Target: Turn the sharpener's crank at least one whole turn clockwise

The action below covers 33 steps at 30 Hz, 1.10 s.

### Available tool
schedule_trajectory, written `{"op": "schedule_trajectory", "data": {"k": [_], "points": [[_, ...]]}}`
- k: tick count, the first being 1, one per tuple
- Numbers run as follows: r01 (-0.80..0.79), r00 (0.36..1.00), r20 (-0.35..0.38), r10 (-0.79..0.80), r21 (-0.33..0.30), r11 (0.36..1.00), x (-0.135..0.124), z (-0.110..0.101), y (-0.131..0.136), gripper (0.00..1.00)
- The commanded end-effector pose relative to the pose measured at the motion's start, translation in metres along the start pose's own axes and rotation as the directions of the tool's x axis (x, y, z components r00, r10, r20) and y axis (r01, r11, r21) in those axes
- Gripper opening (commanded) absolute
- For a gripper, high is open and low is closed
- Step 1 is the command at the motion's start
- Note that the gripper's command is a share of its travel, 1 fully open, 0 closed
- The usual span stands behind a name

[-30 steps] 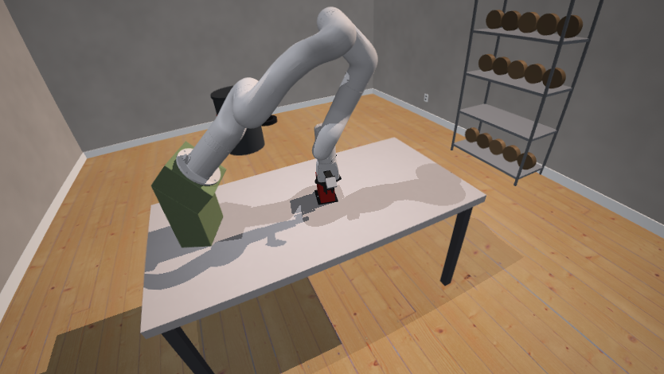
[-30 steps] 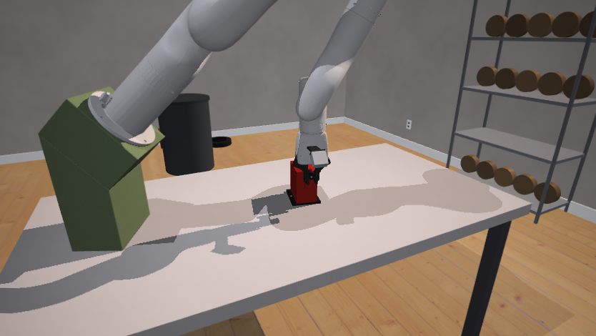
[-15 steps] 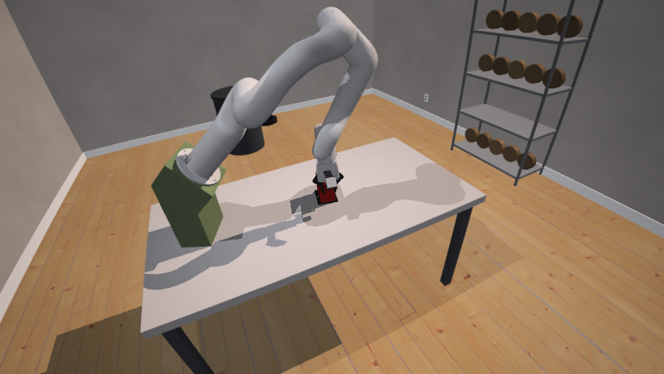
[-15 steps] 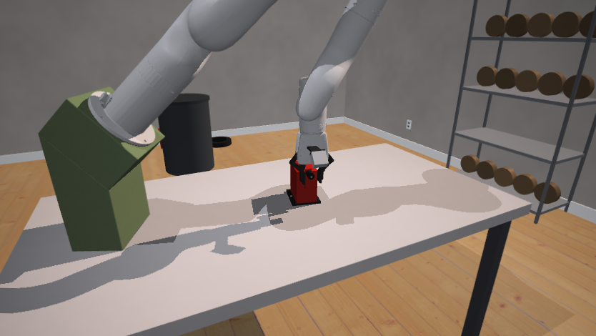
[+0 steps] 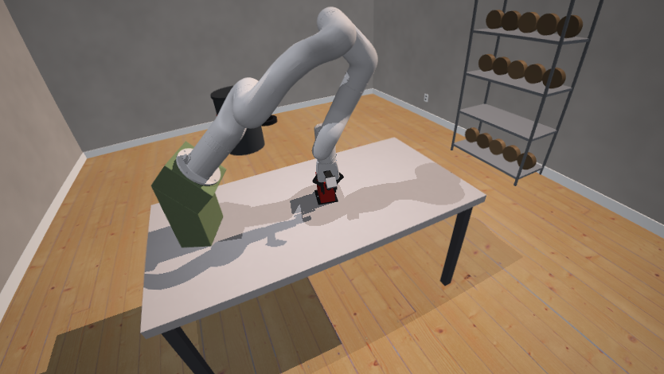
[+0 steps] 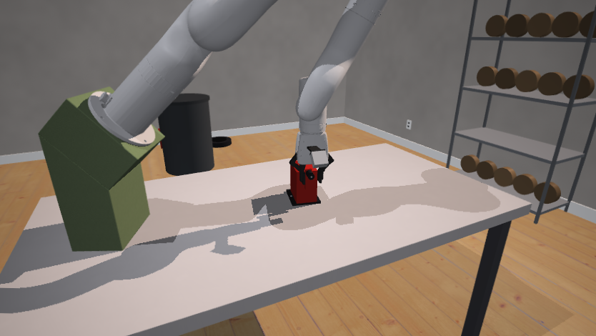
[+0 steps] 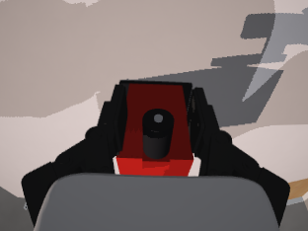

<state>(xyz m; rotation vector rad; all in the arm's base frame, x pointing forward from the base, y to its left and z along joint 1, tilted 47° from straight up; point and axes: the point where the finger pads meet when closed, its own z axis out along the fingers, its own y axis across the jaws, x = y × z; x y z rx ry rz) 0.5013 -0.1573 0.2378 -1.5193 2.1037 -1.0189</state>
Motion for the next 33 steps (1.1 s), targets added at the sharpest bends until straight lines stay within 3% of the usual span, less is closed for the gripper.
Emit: {"op": "schedule_trajectory", "data": {"k": [1, 21, 33], "points": [[0.0, 1.0, 0.0, 0.0, 0.001, 1.0, 0.0, 0.0, 0.0, 0.54], [0.0, 1.0, 0.0, 0.0, 0.001, 1.0, 0.0, -0.001, 0.0, 0.54], [0.0, 1.0, 0.0, 0.0, 0.001, 1.0, 0.0, -0.017, 0.0, 0.54]]}}
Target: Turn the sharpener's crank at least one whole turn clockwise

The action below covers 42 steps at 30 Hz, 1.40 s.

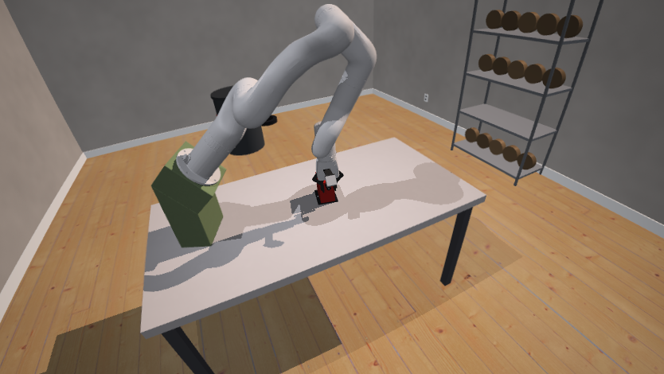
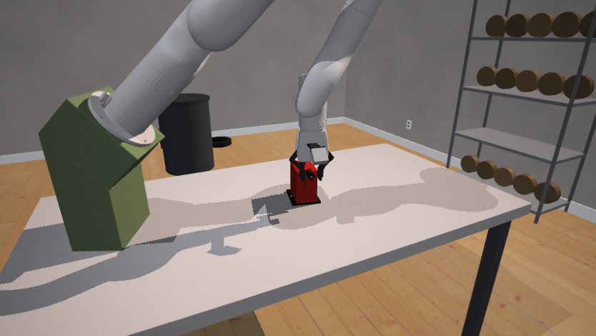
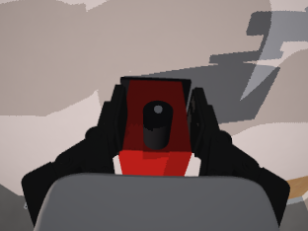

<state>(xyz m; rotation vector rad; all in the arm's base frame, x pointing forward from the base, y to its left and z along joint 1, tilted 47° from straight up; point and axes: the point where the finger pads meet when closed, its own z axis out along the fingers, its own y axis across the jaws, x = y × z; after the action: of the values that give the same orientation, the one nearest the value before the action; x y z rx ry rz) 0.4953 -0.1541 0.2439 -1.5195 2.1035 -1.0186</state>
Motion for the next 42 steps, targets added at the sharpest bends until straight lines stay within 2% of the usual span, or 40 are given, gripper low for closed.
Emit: {"op": "schedule_trajectory", "data": {"k": [1, 10, 19, 34, 35, 42], "points": [[0.0, 1.0, 0.0, 0.0, 0.001, 1.0, 0.0, -0.011, 0.0, 0.54], [0.0, 1.0, 0.0, 0.0, 0.001, 1.0, 0.0, -0.038, 0.0, 0.54], [0.0, 1.0, 0.0, 0.0, 0.001, 1.0, 0.0, -0.053, 0.0, 0.54], [0.0, 1.0, 0.0, 0.0, 0.001, 1.0, 0.0, -0.061, 0.0, 0.54], [0.0, 1.0, 0.0, 0.0, 0.001, 1.0, 0.0, -0.061, 0.0, 0.0], [0.0, 1.0, 0.0, 0.0, 0.001, 1.0, 0.0, -0.061, 0.0, 0.0]]}}
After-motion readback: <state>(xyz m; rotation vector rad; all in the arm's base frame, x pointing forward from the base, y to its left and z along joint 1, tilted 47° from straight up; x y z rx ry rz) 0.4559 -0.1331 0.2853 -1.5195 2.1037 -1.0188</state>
